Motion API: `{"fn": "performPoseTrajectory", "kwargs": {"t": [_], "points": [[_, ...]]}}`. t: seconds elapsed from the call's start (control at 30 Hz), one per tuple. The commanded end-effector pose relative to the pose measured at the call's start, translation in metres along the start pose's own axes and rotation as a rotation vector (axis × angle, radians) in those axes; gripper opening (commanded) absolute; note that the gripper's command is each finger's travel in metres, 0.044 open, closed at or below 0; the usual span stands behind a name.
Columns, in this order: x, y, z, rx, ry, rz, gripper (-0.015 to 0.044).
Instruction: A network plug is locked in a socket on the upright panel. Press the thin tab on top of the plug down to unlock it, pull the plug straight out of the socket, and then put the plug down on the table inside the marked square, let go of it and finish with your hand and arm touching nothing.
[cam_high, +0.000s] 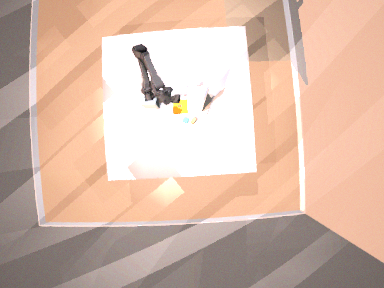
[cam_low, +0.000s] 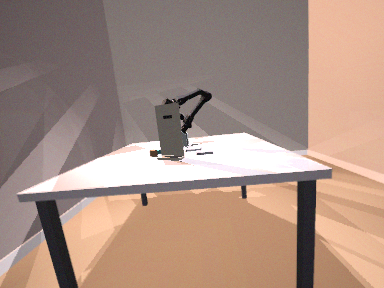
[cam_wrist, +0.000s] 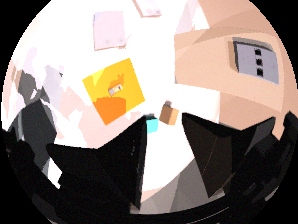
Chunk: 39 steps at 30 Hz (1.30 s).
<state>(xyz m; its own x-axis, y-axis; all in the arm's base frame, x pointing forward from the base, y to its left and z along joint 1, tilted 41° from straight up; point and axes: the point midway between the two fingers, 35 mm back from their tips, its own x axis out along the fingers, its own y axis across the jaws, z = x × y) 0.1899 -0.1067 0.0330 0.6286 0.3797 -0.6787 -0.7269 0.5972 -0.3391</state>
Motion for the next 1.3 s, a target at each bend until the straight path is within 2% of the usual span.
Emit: {"fn": "performPoseTrajectory", "kwargs": {"t": [0.0,0.5,0.87,1.27], "points": [[-0.011,-0.009,-0.001,-0.008,0.005,-0.006,0.0156],[-0.050,-0.029,0.005,-0.022,-0.002,-0.014,0.0156],[-0.050,-0.029,0.005,-0.022,-0.002,-0.014,0.0440],[-0.050,-0.029,0.005,-0.022,-0.002,-0.014,0.0440]]}}
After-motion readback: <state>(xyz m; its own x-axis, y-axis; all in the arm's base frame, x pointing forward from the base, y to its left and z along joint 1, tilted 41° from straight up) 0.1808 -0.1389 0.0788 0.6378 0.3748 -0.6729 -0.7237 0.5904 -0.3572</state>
